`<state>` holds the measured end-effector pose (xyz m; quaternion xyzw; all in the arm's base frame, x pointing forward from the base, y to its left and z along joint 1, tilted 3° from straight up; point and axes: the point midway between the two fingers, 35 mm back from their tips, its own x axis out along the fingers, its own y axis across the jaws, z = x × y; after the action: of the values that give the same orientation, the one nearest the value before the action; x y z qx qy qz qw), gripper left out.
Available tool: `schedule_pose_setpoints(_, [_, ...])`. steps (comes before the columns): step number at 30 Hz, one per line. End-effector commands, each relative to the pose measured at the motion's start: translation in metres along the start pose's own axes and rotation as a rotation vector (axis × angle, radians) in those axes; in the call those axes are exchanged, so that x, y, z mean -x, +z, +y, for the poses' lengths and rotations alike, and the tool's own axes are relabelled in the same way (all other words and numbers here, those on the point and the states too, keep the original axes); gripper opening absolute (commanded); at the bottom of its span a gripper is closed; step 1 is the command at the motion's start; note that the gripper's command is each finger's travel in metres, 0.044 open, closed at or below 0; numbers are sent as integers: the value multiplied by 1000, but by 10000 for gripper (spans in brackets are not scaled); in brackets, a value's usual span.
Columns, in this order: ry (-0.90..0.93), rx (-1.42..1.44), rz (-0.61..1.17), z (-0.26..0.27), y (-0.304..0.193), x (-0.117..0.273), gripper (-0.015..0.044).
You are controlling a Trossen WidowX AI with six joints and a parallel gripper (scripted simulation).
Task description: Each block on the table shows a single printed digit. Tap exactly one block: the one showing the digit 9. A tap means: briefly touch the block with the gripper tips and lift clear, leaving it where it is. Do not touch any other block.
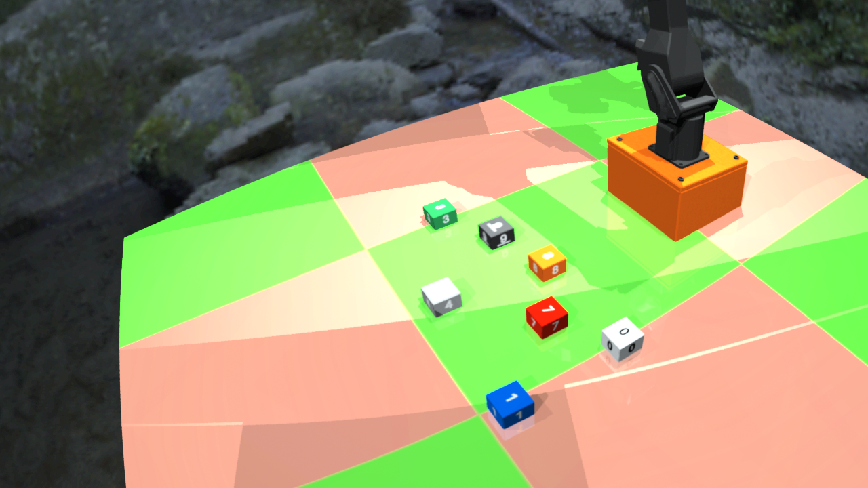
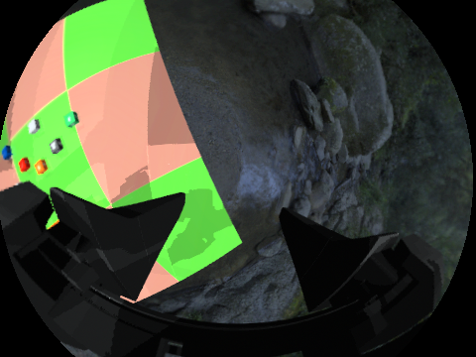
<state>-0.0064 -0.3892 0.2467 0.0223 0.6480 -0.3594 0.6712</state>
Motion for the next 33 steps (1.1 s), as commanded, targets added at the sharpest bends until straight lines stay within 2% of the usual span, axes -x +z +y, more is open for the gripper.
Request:
schedule_pose_setpoints(1, [104,69,-33,53,47,-18,400])
schedule_pose_setpoints(12, [331,284,-36,219,122,-32,400])
schedule_pose_setpoints(22, [470,512,54,381,115,-21,400])
schedule_pose_setpoints(33, [477,529,63,392,111,-20,400])
